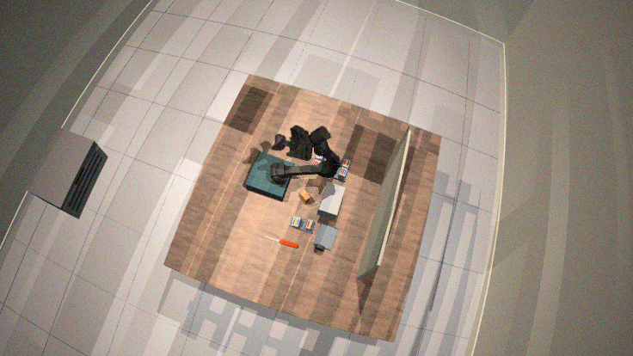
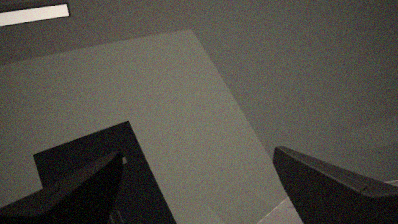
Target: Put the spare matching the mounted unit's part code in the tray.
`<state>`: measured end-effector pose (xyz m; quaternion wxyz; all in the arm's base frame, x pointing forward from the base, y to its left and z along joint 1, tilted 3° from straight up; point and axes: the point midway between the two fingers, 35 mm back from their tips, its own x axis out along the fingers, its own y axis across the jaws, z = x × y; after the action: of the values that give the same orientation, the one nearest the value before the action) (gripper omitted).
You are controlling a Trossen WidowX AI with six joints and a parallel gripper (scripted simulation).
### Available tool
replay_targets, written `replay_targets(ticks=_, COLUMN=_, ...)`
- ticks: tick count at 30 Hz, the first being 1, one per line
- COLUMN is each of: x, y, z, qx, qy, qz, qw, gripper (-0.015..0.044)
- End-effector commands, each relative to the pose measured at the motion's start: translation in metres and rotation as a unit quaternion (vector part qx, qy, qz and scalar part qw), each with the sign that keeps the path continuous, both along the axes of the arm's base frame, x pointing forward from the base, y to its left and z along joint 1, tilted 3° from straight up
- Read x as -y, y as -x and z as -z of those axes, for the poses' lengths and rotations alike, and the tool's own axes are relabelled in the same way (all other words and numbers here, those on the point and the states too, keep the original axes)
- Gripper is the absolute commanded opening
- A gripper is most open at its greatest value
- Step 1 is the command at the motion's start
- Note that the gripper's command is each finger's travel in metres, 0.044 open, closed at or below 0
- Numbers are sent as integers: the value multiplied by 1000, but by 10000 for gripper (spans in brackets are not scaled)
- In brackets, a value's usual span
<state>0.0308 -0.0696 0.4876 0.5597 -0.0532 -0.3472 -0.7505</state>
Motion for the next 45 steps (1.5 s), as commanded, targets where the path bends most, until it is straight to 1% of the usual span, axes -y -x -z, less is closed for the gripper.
replay_targets(ticks=1, x=0, y=0, z=0, qx=0, qy=0, qz=0, qw=1000, gripper=426)
replay_targets(ticks=2, x=0, y=0, z=0, qx=0, qy=0, qz=0, qw=1000, gripper=440)
replay_targets(ticks=7, x=1, y=1, z=0, qx=2, qy=-2, qz=-3, qw=1000, gripper=440)
replay_targets(ticks=9, x=5, y=9, z=-1, qx=13, qy=-17, qz=-25, qw=999, gripper=440)
replay_targets(ticks=16, x=50, y=34, z=4, qx=51, qy=-118, qz=-147, qw=981, gripper=440)
replay_targets(ticks=19, x=76, y=33, z=12, qx=62, qy=-164, qz=-203, qw=963, gripper=440)
replay_targets(ticks=23, x=110, y=20, z=27, qx=63, qy=-228, qz=-273, qw=932, gripper=440)
replay_targets(ticks=26, x=131, y=3, z=38, qx=51, qy=-279, qz=-319, qw=904, gripper=440)
replay_targets(ticks=30, x=157, y=-34, z=63, qx=3, qy=-351, qz=-386, qw=853, gripper=440)
replay_targets(ticks=35, x=171, y=-83, z=90, qx=-54, qy=-419, qz=-448, qw=788, gripper=440)
replay_targets(ticks=40, x=168, y=-150, z=122, qx=-127, qy=-480, qz=-514, qw=699, gripper=440)
replay_targets(ticks=45, x=145, y=-213, z=155, qx=-212, qy=-524, qz=-561, qw=605, gripper=440)
